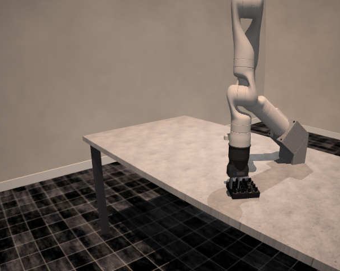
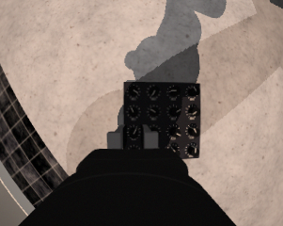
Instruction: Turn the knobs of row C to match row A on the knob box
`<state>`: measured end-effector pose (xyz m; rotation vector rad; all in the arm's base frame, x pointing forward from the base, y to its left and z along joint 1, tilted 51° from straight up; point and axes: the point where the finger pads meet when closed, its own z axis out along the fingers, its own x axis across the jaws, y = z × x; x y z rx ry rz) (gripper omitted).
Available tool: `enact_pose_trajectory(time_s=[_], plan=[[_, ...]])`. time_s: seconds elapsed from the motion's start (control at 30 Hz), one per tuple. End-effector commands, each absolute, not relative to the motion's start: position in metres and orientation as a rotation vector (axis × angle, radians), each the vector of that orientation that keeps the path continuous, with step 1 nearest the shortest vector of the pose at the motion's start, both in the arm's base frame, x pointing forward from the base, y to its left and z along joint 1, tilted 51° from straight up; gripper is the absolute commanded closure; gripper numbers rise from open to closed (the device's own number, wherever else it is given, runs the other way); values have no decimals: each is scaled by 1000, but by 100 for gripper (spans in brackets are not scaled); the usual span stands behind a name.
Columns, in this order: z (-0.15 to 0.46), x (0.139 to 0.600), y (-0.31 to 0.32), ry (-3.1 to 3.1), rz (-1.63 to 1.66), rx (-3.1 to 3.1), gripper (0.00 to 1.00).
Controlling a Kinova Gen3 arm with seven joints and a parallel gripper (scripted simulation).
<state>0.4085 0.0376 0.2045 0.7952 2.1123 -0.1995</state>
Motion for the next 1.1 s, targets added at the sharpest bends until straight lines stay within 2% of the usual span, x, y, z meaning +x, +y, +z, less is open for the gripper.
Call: enact_pose_trajectory(time_s=[0.0, 0.73, 0.77, 1.07], plan=[[203, 409, 38, 2111, -197, 795, 54], [203, 409, 38, 2111, -197, 795, 54], [203, 409, 38, 2111, -197, 795, 70], [203, 409, 38, 2111, -197, 795, 70]])
